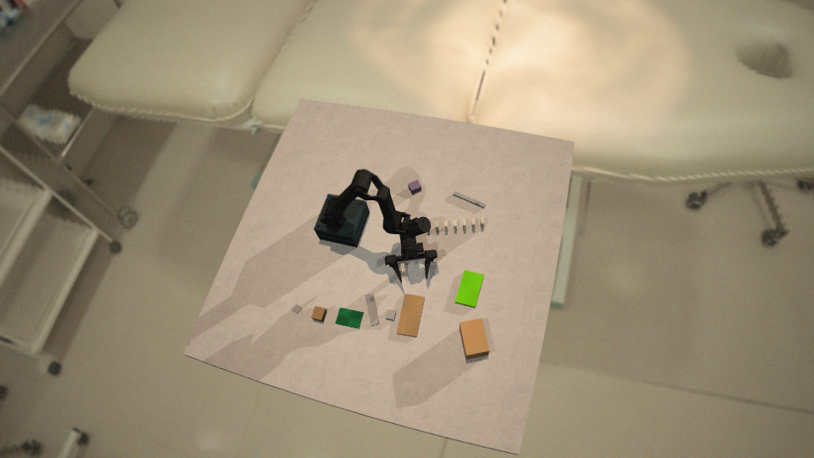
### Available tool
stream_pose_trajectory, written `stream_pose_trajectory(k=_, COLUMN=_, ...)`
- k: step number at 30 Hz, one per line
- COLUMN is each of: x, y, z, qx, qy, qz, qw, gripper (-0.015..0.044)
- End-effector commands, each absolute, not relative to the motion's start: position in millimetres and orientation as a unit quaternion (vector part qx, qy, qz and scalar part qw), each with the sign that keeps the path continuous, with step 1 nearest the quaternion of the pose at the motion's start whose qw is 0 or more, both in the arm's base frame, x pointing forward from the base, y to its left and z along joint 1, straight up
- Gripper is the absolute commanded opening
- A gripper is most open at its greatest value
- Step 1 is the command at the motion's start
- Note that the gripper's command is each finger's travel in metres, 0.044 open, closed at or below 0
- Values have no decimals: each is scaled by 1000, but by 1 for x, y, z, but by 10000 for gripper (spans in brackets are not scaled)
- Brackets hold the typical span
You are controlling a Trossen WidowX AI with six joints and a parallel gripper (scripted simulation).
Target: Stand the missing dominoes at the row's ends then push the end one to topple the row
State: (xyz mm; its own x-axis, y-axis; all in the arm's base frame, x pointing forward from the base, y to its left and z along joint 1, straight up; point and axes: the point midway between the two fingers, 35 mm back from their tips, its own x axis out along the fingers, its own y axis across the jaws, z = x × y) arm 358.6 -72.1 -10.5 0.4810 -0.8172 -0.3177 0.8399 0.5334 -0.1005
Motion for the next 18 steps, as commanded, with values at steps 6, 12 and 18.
stream_pose_trajectory(k=6, x=380, y=-95, z=9, qx=229, qy=395, qz=-402, qw=794, gripper=440)
stream_pose_trajectory(k=12, x=366, y=-95, z=23, qx=292, qy=451, qz=-387, qw=750, gripper=440)
stream_pose_trajectory(k=18, x=341, y=-90, z=33, qx=331, qy=507, qz=-385, qw=696, gripper=440)
